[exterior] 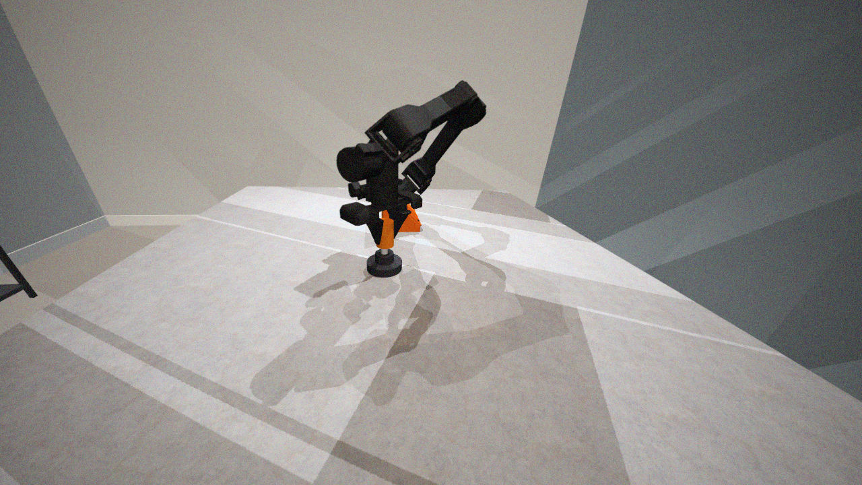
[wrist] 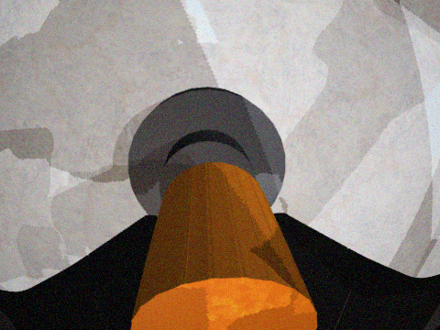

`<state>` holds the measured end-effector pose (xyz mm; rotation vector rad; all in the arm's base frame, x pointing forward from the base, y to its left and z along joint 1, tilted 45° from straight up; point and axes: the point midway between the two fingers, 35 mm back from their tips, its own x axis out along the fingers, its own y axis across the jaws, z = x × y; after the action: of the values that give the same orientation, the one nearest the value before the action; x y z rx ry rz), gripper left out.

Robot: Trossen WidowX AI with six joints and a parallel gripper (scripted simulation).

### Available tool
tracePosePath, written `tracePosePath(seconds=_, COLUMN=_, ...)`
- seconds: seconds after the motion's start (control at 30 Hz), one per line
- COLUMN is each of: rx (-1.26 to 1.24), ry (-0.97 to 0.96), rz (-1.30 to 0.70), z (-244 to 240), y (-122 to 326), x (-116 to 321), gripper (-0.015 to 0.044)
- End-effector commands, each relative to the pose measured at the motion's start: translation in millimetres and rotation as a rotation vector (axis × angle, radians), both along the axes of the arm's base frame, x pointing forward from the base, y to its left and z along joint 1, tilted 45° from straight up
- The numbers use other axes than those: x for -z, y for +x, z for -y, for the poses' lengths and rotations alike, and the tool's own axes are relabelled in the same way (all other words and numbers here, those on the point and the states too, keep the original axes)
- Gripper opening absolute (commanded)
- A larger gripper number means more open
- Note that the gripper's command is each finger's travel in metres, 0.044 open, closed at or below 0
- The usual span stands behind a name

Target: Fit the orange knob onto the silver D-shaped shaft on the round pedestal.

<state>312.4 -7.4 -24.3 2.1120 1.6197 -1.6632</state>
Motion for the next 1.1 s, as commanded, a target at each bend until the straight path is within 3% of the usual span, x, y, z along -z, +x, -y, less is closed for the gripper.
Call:
tracePosePath(seconds=0.0, rx=0.078, ry=-0.012, rz=-0.069, z=2.6, y=2.7, x=-0.4, gripper=0.0000)
tracePosePath(seconds=1.07, rx=0.078, ry=-0.012, rz=-0.069, z=0.1, y=1.5, x=2.0, gripper=0.0000)
